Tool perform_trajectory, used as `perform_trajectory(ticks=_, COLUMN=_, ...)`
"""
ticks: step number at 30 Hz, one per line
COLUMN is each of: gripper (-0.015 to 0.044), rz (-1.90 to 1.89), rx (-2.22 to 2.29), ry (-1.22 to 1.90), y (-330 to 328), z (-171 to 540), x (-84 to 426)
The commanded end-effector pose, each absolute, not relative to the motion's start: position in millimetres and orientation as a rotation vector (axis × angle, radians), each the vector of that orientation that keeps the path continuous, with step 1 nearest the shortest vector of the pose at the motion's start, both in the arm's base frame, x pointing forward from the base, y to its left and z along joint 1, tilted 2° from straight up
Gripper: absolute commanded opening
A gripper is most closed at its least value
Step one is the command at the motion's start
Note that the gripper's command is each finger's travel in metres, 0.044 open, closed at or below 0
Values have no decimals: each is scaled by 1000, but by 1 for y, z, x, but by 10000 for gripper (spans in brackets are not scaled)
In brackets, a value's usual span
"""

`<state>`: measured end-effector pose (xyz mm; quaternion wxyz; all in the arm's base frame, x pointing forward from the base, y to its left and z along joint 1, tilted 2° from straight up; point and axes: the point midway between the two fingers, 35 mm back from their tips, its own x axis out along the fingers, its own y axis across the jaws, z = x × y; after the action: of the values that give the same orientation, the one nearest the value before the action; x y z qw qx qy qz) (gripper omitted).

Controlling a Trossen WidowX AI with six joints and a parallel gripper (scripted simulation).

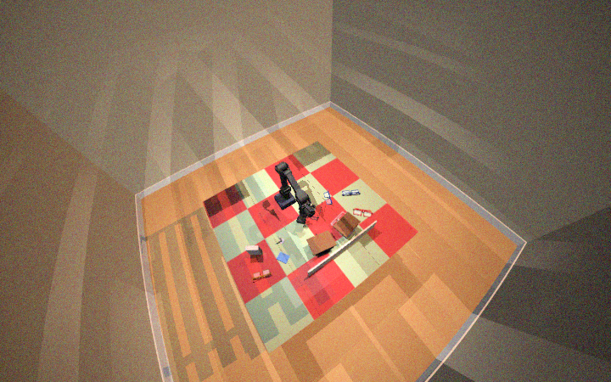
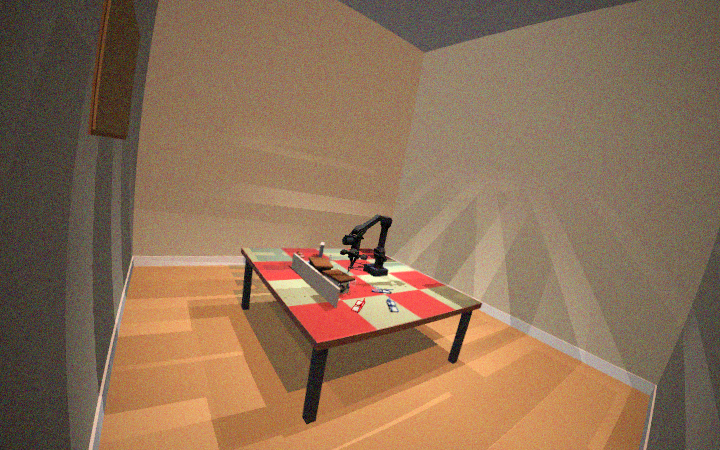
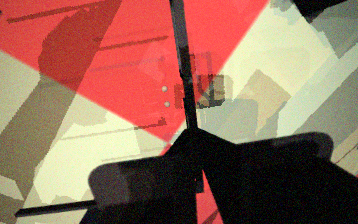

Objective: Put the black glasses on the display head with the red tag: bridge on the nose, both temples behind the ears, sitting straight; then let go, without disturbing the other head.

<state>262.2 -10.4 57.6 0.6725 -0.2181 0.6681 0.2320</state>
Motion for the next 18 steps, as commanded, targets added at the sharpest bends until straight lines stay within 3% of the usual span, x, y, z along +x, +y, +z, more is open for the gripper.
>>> perform_trajectory(ticks=1, gripper=0, rz=521, rx=-483, ry=1504, y=-10, z=54, x=262)
perform_trajectory(ticks=18, gripper=0, rz=521, rx=-482, ry=1504, y=-9, z=38, x=262)
